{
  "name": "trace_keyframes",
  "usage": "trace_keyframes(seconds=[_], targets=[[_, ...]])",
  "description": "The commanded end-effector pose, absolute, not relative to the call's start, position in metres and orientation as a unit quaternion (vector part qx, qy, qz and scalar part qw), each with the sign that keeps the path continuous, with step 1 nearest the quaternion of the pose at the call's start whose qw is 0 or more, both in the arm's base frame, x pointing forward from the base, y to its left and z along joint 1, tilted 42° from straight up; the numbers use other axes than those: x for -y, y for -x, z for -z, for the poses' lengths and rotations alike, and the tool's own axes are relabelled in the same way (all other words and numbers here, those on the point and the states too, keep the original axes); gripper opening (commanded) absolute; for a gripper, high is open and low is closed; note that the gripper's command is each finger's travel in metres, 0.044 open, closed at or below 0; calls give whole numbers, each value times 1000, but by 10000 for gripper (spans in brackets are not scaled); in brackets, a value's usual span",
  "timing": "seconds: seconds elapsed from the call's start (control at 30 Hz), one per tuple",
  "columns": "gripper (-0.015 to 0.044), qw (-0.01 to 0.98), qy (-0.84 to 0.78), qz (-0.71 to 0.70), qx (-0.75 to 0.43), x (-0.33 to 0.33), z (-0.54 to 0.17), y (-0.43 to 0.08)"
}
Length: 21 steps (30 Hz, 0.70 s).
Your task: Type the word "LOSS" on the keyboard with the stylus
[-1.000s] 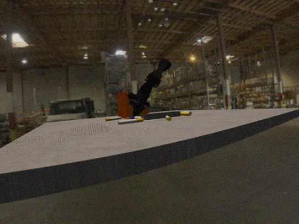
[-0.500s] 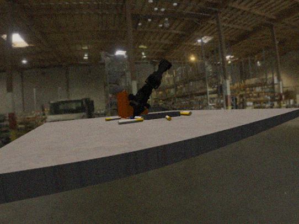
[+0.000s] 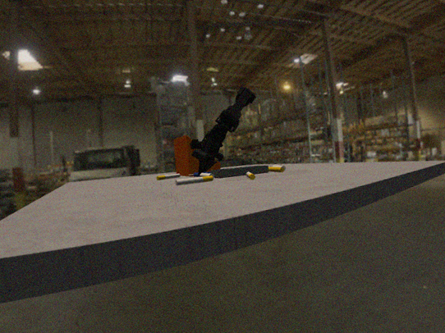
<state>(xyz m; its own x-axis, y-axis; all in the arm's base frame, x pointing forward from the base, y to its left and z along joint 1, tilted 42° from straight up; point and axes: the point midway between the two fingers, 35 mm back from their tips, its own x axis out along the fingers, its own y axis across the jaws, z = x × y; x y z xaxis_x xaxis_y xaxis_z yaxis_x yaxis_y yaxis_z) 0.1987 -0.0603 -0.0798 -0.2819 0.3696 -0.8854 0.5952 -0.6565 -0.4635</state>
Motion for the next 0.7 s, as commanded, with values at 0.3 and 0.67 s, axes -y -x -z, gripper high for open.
trace_keyframes(seconds=[0.3, 0.67], targets=[[0, 84, -593, 690, -406, 93, 43, -192], [0, 187, -570, 640, -480, 92, 37, -207]])
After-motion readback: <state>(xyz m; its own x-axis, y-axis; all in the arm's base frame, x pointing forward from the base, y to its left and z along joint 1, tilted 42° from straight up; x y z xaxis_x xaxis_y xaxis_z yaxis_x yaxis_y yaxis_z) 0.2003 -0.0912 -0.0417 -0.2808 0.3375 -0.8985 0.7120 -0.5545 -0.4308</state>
